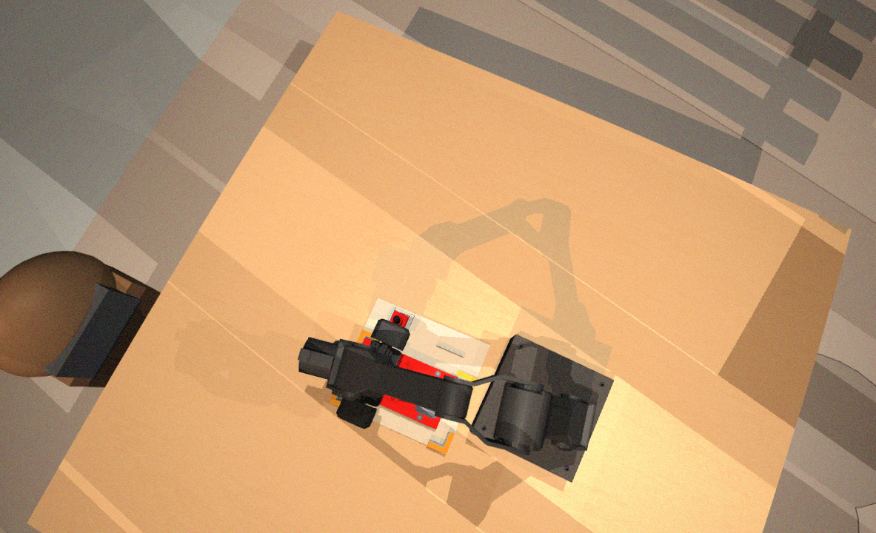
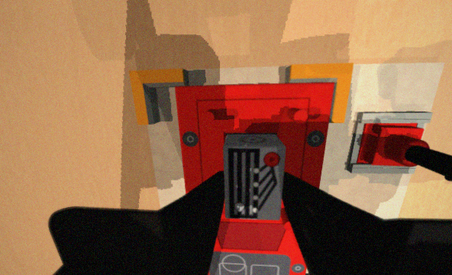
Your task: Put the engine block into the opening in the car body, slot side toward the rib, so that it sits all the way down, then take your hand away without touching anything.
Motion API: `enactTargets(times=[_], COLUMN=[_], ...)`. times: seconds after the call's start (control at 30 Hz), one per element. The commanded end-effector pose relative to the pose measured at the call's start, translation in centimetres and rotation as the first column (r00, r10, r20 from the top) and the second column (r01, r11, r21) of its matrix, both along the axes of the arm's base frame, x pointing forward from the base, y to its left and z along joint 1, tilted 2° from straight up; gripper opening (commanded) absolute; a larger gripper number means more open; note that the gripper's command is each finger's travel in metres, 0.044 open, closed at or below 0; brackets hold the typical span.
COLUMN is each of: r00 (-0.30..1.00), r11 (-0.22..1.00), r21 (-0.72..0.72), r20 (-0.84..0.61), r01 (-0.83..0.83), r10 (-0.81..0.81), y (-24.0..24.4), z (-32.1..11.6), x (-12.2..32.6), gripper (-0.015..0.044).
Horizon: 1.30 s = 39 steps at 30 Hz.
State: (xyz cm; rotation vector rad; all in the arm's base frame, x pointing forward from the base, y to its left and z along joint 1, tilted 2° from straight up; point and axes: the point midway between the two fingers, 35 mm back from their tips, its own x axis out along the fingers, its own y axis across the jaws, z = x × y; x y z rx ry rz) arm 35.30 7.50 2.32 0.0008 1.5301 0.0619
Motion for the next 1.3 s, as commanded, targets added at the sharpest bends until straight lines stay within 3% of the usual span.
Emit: enactTargets(times=[0.0, 0.63, 1.0, 1.27], r00=[1.0, 1.0, 1.0, 1.0], r11=[1.0, 1.0, 1.0, 1.0], r21=[0.004, 0.004, 0.0, 0.0], r20=[-0.001, -0.001, 0.0, 0.0], r01=[0.004, 0.005, 0.0, 0.0], r10=[-0.004, -0.005, 0.0, 0.0], y=[0.08, 0.09, 0.01, 0.01], z=[-0.13, -0.39, -0.27, -0.27], x=[-0.01, 0.01, 0.02, 0.02], gripper=[0.016, 0.016, 0.044, 0.044])
